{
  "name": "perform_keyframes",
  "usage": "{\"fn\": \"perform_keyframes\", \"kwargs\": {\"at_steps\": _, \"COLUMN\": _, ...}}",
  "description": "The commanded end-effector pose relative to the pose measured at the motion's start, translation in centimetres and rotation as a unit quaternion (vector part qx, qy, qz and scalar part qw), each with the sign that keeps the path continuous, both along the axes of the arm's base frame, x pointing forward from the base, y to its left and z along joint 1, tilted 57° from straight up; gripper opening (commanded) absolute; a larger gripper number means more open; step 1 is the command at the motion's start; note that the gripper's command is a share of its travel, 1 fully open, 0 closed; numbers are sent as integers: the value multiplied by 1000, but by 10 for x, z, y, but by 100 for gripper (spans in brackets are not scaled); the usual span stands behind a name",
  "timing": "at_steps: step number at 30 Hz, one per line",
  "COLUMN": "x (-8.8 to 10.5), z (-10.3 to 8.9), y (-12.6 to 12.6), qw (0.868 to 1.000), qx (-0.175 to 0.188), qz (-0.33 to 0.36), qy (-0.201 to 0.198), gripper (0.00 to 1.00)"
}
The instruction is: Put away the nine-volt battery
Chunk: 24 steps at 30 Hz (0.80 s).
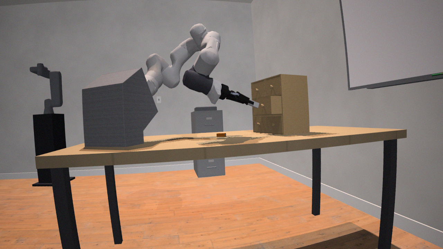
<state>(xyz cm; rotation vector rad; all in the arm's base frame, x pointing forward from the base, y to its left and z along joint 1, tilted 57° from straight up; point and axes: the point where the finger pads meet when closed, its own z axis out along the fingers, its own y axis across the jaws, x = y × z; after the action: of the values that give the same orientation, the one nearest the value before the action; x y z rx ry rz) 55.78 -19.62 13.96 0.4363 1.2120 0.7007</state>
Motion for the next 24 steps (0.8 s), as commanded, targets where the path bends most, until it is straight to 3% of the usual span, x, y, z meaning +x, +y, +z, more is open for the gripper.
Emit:
{"fn": "perform_keyframes", "kwargs": {"at_steps": 1, "x": 6, "z": 2, "y": -2, "qw": 1000, "qx": 4, "qz": 1, "qy": 3, "gripper": 0}}
{"fn": "perform_keyframes", "kwargs": {"at_steps": 24, "x": 39, "z": 22, "y": -9, "qw": 1000, "qx": 4, "qz": 1, "qy": 3, "gripper": 0}}
